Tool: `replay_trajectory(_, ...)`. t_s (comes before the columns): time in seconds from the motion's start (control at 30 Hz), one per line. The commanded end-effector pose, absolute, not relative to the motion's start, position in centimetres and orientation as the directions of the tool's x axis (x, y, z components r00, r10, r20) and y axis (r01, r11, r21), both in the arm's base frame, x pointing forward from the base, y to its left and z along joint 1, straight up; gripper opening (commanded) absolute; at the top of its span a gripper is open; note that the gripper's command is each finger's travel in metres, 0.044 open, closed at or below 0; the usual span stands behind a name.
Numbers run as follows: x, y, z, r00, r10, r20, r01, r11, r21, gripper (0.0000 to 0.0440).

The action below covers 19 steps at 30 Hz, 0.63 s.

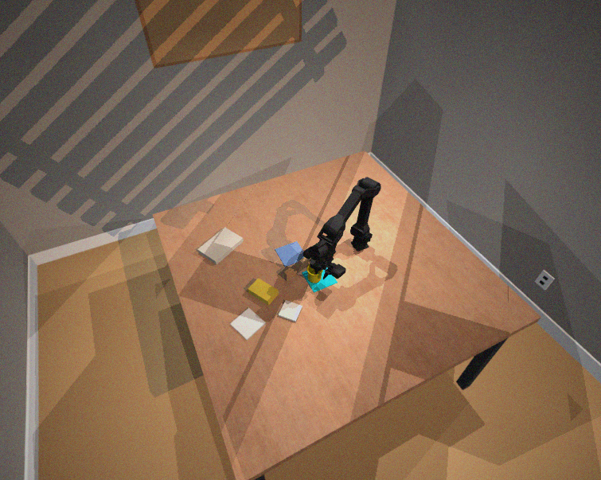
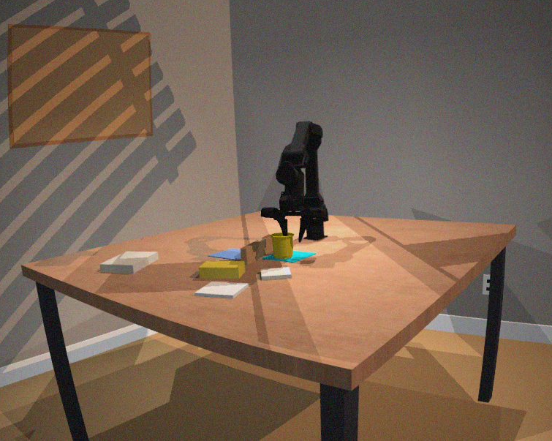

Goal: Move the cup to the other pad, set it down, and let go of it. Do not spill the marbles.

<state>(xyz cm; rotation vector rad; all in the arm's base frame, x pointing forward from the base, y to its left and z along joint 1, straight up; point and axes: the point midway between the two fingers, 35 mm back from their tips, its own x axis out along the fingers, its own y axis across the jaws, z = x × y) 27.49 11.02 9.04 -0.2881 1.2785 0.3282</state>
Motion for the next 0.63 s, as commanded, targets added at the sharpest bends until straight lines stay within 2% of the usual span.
replay_trajectory(0.0,26.9,11.0,9.6,0.256,0.101,-0.961,-0.395,0.919,-0.009,0.0202)
replay_trajectory(0.4,26.4,10.8,12.7,0.320,0.150,-0.935,-0.379,0.925,0.019,0.0267)
replay_trajectory(0.53,26.4,10.7,14.1,0.352,0.163,-0.922,-0.374,0.927,0.021,0.0315)
replay_trajectory(0.6,26.5,10.5,14.7,0.366,0.167,-0.916,-0.370,0.929,0.022,0.0360)
